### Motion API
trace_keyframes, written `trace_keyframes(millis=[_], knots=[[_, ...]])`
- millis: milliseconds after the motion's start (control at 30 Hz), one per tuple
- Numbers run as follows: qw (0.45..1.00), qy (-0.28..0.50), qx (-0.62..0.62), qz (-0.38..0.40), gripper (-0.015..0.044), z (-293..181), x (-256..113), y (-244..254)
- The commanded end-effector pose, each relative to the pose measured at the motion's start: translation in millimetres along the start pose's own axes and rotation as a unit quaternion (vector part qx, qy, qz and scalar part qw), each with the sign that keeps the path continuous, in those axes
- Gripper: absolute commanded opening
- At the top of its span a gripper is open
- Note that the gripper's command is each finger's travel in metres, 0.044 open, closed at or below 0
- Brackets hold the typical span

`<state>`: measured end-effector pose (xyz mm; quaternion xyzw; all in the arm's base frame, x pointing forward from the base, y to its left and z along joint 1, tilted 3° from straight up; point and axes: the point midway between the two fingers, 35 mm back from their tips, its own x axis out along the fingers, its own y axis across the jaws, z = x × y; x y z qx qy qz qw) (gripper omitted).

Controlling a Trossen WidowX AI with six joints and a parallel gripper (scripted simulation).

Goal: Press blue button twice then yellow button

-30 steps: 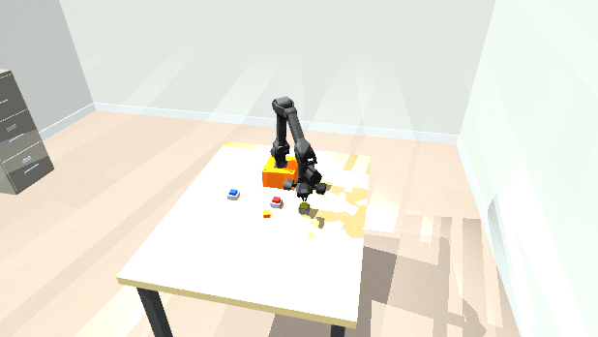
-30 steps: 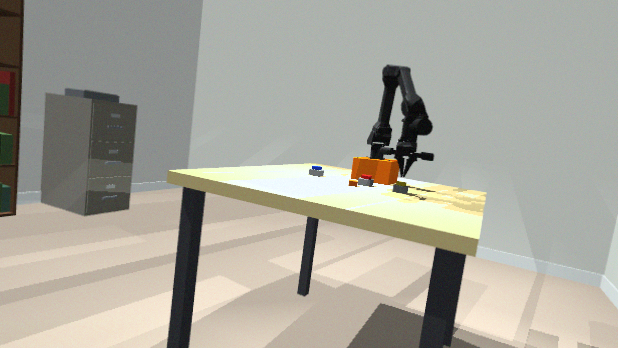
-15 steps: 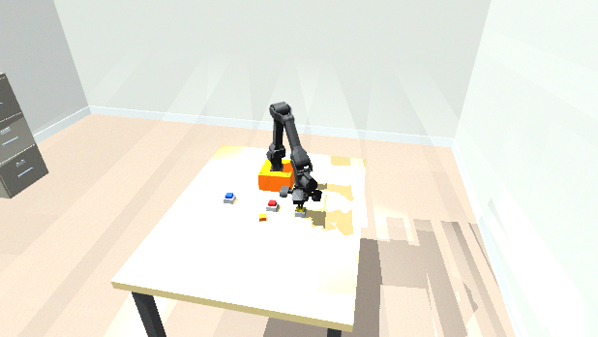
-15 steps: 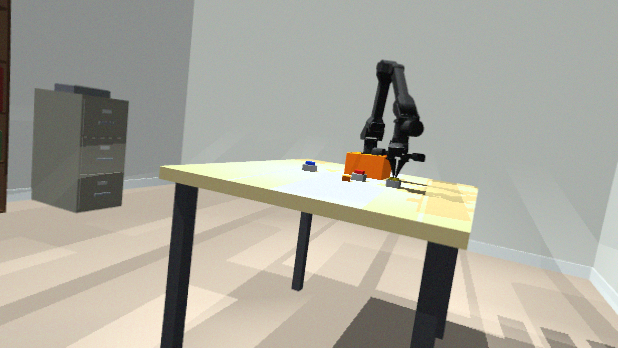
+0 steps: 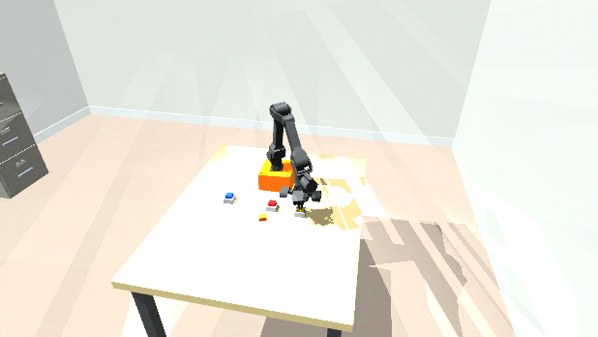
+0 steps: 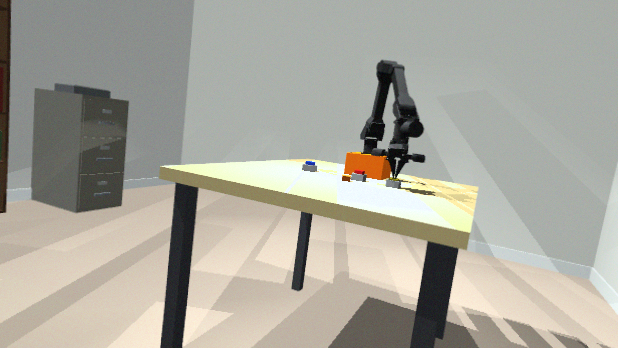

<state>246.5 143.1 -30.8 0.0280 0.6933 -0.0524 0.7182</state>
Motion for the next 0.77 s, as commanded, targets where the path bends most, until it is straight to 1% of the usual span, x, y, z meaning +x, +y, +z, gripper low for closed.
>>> trace_keyframes(millis=[0, 100, 200, 333, 400, 533, 600, 700, 733], knots=[[1.0, 0.003, -0.001, -0.001, 0.002, -1, 2, 0], [1.0, 0.0, 0.0, 0.0, 0.002, 0, -2, 0], [1.0, 0.003, 0.0, -0.001, 0.002, 0, -30, 0], [1.0, 0.003, -0.001, -0.001, 0.002, -1, -32, 0], [1.0, 0.003, -0.001, -0.001, 0.0072, 2, -39, 4], [1.0, 0.003, 0.0, 0.0, 0.0178, 14, -78, 25], [1.0, 0.002, 0.0, 0.001, 0.023, 17, -93, 32], [1.0, 0.002, 0.0, 0.001, 0.0309, 17, -94, 33], [1.0, 0.002, 0.0, 0.001, 0.0309, 17, -94, 33]])
